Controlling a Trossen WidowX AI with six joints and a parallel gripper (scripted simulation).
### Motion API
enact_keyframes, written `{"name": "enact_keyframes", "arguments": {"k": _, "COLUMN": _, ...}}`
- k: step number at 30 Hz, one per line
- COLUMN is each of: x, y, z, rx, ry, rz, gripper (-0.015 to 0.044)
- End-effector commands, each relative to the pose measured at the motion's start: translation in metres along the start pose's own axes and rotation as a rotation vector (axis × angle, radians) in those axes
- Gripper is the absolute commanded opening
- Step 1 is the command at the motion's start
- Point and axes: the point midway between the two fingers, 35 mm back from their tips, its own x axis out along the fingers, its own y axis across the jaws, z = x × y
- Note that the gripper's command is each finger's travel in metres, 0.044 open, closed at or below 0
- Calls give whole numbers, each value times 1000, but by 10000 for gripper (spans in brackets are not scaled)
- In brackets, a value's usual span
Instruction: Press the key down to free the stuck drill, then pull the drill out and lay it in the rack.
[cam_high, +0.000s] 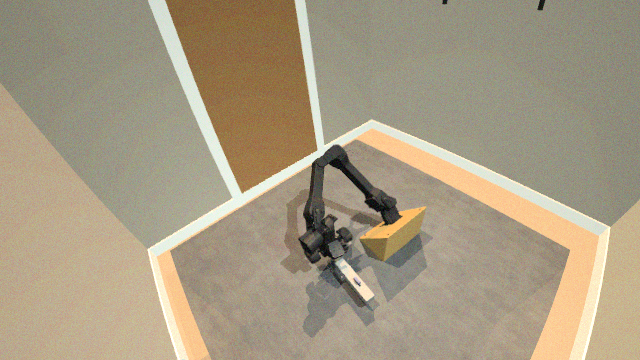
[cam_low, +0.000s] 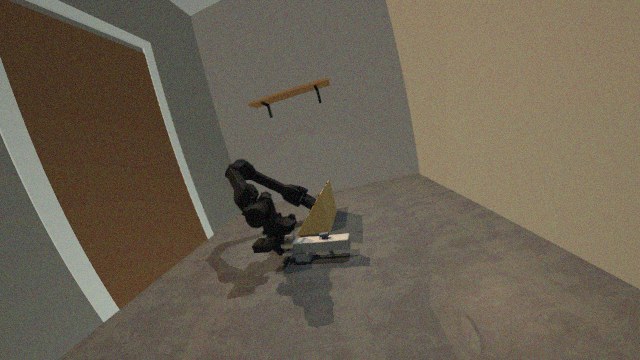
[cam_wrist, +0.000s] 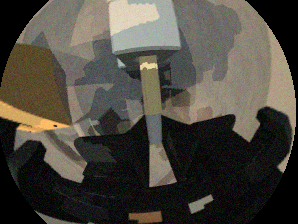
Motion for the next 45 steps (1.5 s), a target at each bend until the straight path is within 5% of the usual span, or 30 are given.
{"name": "enact_keyframes", "arguments": {"k": 1, "x": 0, "y": 0, "z": -7, "rx": -2, "ry": 3, "rz": 0, "gripper": 0}}
{"name": "enact_keyframes", "arguments": {"k": 3, "x": 0, "y": 0, "z": -11, "rx": -2, "ry": 3, "rz": 0, "gripper": 0}}
{"name": "enact_keyframes", "arguments": {"k": 20, "x": 1, "y": 0, "z": -1, "rx": -2, "ry": 2, "rz": 0, "gripper": 440}}
{"name": "enact_keyframes", "arguments": {"k": 45, "x": 6, "y": 0, "z": 10, "rx": -2, "ry": 2, "rz": 0, "gripper": 440}}
